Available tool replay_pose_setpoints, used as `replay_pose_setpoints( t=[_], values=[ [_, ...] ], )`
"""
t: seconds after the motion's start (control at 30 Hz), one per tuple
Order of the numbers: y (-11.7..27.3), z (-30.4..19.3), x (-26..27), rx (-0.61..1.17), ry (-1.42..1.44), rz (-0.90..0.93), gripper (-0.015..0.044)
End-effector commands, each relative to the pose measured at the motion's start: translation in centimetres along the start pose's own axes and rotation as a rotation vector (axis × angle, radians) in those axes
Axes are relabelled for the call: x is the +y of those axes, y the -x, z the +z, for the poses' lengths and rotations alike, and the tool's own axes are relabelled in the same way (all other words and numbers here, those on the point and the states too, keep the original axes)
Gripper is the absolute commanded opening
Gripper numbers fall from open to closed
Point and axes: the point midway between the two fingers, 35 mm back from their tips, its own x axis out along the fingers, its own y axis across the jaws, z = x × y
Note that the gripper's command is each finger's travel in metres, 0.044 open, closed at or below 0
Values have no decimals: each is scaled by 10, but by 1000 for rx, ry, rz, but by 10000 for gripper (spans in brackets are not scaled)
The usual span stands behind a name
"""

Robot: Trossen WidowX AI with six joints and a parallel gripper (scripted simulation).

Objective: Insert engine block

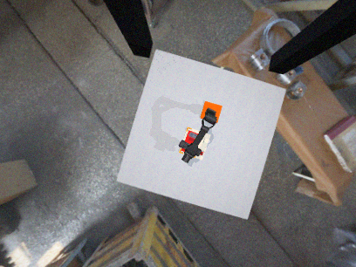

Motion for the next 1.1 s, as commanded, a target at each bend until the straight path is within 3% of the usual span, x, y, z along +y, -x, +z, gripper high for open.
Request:
replay_pose_setpoints(
  t=[0.0,0.43,0.8,1.07],
  values=[
    [0,0,0,1,4,-2,159],
    [-1,-1,0,1,228,-2,159],
    [-3,-1,0,1,56,-2,159],
    [-5,-1,0,1,119,-2,159]
  ],
)
